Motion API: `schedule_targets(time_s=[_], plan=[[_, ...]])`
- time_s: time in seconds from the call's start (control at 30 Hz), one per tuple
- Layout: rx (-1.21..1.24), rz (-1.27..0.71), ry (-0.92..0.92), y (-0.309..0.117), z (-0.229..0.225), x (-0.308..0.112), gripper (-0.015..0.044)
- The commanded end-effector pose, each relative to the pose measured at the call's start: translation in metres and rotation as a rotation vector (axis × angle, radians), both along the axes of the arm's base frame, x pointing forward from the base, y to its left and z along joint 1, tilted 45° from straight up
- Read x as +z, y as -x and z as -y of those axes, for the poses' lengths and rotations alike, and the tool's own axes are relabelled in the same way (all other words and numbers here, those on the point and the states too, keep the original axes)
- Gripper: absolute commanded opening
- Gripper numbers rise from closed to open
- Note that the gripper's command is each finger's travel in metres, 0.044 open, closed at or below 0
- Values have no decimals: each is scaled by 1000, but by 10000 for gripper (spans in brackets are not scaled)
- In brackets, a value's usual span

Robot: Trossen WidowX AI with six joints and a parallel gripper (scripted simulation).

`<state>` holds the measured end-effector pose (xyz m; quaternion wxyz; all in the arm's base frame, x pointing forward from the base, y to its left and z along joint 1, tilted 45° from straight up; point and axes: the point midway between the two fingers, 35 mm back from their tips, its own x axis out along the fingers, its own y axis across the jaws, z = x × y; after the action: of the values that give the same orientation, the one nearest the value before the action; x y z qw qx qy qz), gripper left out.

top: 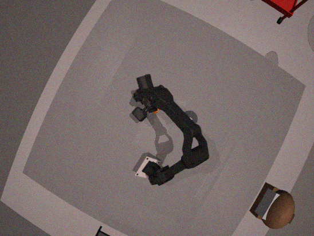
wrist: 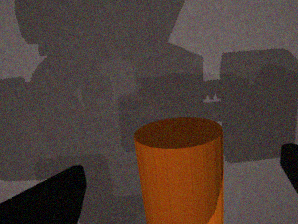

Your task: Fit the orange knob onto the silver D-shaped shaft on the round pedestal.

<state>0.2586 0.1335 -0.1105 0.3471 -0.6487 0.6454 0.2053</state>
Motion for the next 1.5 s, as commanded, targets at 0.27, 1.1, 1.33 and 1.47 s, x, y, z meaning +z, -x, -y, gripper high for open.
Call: schedule_targets(time_s=[0.27,1.1,1.33,1.47], plan=[[4,-3,6,-1,15,-13,440],[4,-3,6,-1,15,-13,200],[4,-2,2,-1,15,-12,179],[10,1,-42,0,15,-10,179]])
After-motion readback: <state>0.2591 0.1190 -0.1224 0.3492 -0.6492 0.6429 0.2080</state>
